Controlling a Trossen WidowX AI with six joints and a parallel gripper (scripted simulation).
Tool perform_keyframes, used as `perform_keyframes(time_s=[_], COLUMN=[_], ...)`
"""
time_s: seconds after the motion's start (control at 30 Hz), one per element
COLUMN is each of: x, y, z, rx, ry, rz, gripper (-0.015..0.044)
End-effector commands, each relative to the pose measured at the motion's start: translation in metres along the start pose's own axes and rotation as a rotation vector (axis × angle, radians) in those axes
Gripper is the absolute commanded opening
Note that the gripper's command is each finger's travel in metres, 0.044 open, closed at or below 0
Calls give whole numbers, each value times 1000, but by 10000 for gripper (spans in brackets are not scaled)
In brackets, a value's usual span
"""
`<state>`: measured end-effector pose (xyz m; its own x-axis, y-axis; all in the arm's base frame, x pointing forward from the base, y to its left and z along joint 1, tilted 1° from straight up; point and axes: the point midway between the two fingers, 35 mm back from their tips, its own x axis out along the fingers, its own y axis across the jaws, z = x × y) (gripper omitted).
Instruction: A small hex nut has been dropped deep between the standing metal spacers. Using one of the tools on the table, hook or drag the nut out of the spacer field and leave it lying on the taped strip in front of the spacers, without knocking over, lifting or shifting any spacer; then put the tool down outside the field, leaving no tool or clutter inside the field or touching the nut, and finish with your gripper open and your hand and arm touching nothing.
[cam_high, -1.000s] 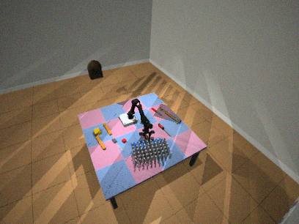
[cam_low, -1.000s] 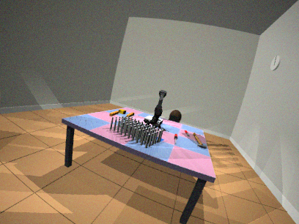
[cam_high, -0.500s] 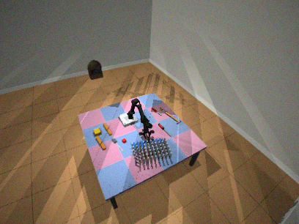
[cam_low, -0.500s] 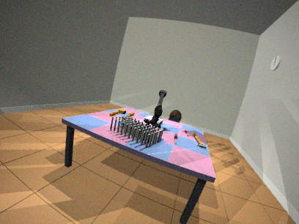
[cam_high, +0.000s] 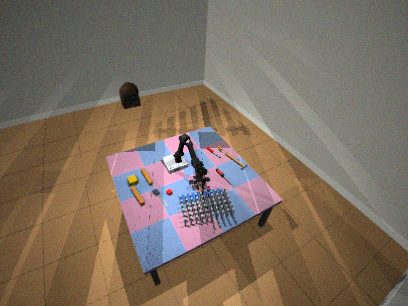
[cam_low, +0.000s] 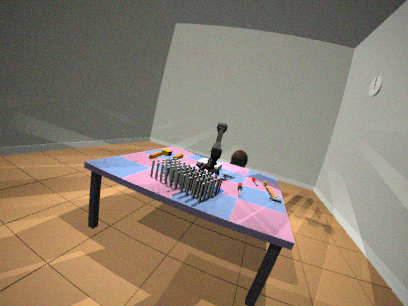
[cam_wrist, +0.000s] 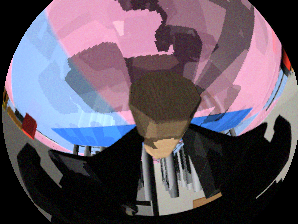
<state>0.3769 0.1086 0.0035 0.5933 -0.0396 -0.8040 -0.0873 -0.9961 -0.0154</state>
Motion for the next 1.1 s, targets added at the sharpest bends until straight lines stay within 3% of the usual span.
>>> perform_keyframes(time_s=[0.0, 1.07], x=[-3, -14], y=[1, 3], z=[3, 19], rx=[-3, -1], ry=[0, -3], rz=[-2, 0], gripper=[0, 0])
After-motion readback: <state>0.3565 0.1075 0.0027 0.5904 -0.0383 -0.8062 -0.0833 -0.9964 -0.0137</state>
